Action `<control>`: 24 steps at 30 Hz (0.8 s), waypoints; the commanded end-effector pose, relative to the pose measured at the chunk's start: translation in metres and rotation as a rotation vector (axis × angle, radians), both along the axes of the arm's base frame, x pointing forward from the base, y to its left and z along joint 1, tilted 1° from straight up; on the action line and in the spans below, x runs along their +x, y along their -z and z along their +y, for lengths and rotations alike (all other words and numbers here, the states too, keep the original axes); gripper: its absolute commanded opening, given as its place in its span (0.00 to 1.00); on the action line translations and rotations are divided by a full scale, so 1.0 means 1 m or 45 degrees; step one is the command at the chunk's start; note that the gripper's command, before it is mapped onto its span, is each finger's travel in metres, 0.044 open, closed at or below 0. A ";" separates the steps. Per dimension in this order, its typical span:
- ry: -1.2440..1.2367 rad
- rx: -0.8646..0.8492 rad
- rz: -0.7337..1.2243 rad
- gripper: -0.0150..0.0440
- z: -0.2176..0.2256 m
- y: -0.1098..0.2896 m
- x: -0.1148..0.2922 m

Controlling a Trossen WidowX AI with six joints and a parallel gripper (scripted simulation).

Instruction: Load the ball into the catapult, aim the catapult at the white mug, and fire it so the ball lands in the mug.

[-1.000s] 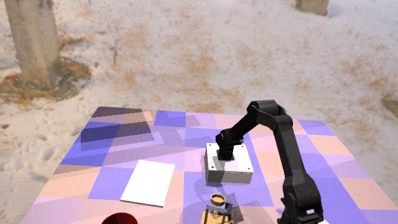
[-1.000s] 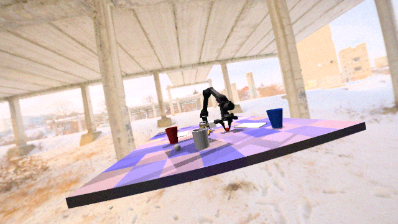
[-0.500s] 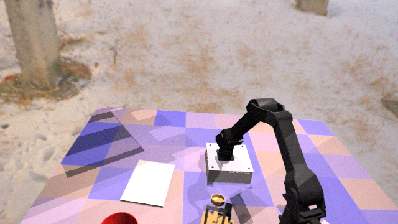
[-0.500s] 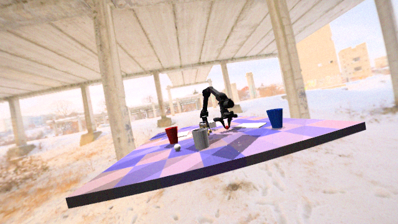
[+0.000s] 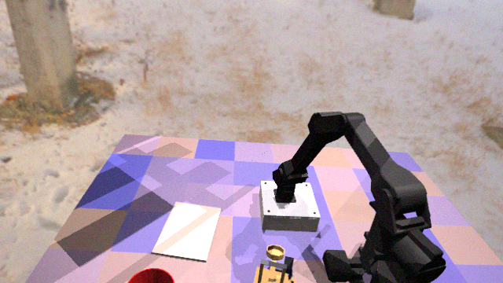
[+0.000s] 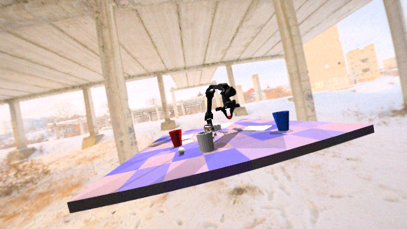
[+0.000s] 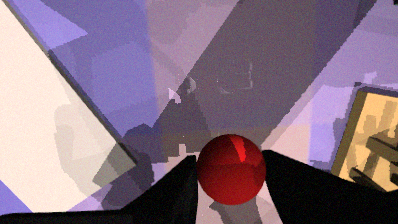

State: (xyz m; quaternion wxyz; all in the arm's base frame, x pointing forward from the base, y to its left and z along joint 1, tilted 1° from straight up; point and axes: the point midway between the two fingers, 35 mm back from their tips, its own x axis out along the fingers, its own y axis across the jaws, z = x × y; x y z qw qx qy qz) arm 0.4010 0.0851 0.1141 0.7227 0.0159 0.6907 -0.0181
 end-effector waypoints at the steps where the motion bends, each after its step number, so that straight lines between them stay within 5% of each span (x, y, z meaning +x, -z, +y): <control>1: 0.007 0.003 0.011 0.25 -0.001 -0.006 -0.003; 24: 0.169 -0.001 0.271 0.25 -0.107 0.021 -0.087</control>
